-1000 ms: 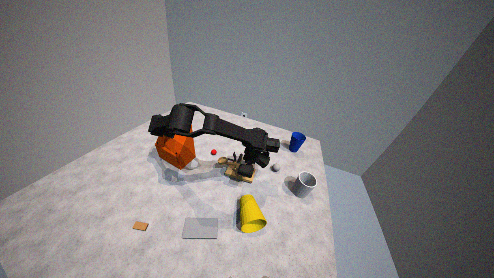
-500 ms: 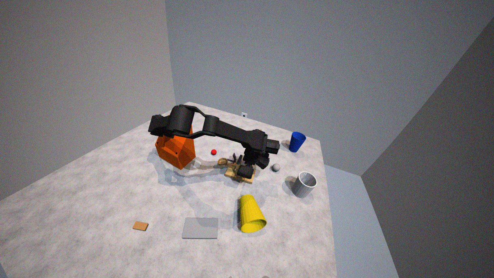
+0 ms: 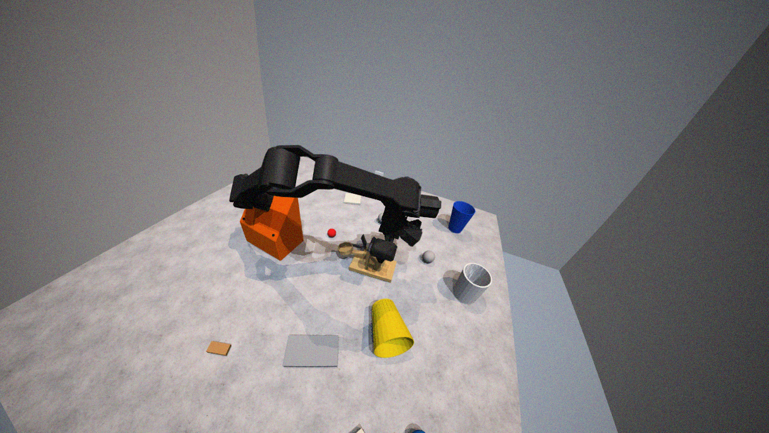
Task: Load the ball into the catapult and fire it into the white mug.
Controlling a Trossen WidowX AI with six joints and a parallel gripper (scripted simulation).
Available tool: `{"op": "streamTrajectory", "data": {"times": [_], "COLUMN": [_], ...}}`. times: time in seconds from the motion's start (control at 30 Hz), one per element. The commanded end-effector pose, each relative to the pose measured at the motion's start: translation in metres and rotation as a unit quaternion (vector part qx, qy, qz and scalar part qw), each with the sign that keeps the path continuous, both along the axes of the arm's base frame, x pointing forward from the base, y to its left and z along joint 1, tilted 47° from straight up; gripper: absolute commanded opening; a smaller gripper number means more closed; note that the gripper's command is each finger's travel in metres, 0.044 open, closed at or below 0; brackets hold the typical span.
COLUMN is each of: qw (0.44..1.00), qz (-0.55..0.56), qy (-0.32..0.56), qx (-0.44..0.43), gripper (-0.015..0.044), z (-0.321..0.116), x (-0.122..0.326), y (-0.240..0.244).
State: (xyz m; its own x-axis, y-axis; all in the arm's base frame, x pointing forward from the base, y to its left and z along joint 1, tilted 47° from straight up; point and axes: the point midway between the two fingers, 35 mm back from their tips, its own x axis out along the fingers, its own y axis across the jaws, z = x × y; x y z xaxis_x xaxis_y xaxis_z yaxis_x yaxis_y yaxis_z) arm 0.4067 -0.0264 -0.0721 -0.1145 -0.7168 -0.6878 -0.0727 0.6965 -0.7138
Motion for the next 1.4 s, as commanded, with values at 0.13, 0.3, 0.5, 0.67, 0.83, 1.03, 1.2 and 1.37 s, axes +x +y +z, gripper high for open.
{"op": "streamTrajectory", "data": {"times": [0.13,0.3,0.5,0.67,0.83,1.03,1.2,1.37], "qw": [1.000,1.000,1.000,1.000,1.000,0.999,0.999,0.999], "qz": [0.015,0.017,0.012,0.006,-0.001,-0.010,-0.018,-0.020], "qy": [-0.015,-0.021,-0.009,-0.018,-0.027,-0.037,-0.045,-0.048], "qx": [0.003,0.005,0.000,0.003,0.004,0.003,-0.001,-0.002], "gripper": [0.0440,0.0440,0.0387,0.0300,0.0300,0.0300,0.0300,0.0300], "z": [0.025,0.045,0.043,0.006,-0.025,-0.051,-0.059,-0.060], "x": [0.007,0.009,0.000,-0.040,-0.090,-0.156,-0.212,-0.227], "y": [0.030,0.051,0.056,0.070,0.075,0.069,0.052,0.045]}}
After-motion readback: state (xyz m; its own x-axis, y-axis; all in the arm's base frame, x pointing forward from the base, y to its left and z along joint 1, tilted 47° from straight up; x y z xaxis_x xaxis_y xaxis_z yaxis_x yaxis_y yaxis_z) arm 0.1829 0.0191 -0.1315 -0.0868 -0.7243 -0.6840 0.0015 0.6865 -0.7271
